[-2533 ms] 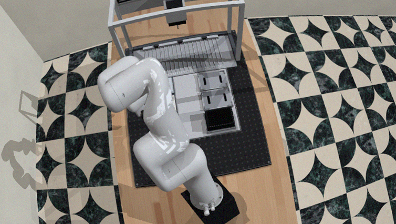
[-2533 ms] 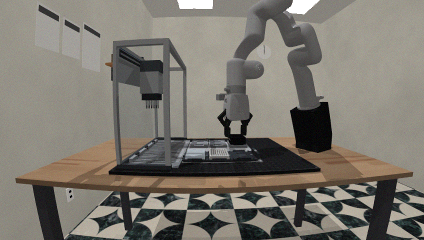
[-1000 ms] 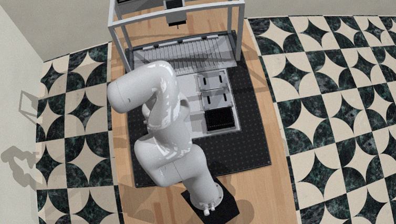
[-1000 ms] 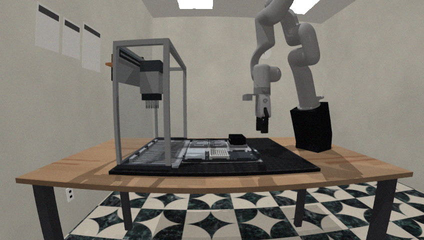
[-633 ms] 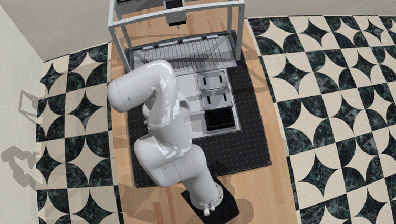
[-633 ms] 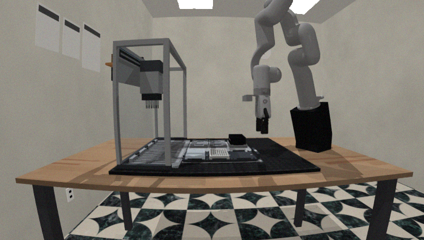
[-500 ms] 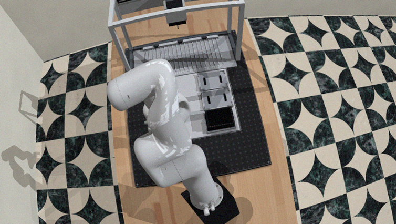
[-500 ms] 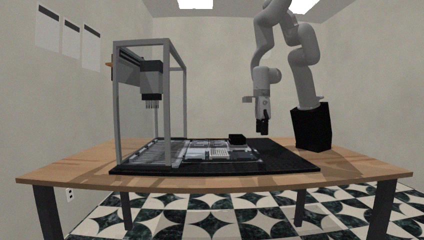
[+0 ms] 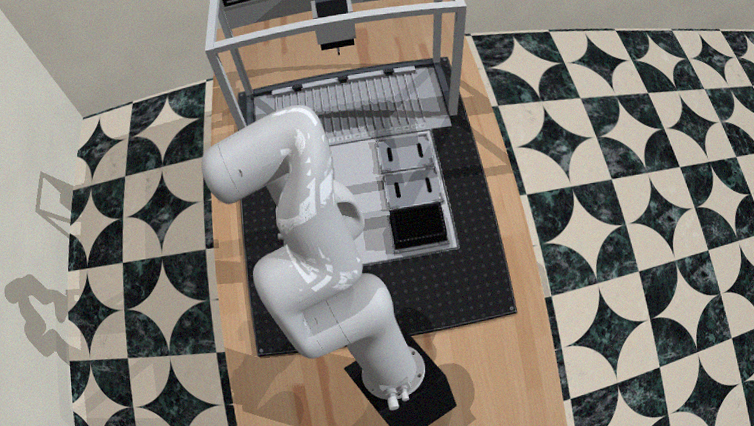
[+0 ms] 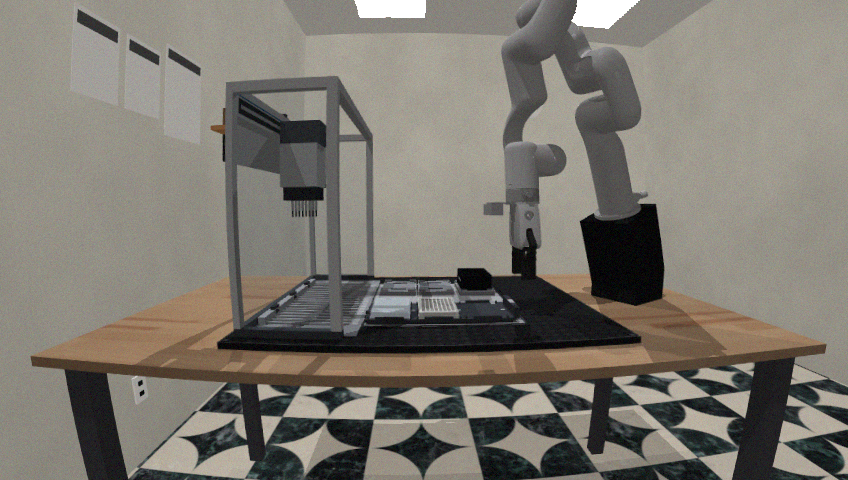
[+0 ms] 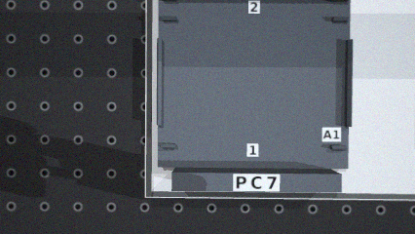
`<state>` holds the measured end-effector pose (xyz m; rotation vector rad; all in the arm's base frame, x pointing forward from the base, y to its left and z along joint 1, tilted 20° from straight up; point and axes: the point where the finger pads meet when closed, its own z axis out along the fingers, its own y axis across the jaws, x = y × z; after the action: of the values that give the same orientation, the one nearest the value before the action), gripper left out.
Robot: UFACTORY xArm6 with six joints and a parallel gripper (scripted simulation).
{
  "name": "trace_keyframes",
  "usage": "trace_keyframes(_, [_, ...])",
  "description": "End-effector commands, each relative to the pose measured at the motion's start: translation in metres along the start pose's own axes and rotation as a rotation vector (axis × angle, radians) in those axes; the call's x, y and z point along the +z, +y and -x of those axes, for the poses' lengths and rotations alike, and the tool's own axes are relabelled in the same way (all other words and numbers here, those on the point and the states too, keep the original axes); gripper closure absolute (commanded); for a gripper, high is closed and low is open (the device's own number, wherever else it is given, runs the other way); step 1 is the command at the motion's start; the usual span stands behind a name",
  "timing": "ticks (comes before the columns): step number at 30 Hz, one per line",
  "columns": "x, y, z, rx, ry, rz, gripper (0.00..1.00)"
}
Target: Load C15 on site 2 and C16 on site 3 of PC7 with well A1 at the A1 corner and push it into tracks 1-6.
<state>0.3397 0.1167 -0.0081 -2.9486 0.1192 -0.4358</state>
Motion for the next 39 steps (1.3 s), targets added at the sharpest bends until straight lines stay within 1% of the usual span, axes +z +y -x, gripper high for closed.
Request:
trace_keyframes(1, [0.010,-0.001,-0.001,-0.001,0.030,0.017,0.18])
trace_keyframes(5, [0.017,-0.001,-0.001,-0.001,0.030,0.017,0.18])
trace_keyframes(7, [0.017,-0.001,-0.001,-0.001,0.030,0.017,0.18])
trace_keyframes(22, [0.042,0.000,-0.002,-0.001,0.030,0.017,0.18])
trace_keyframes(24, [0.042,0.000,-0.002,-0.001,0.030,0.017,0.18])
trace_keyframes(33, [0.057,0.000,-0.002,-0.001,0.030,0.017,0.18])
trace_keyframes(39, [0.057,0.000,-0.002,-0.001,0.030,0.017,0.18])
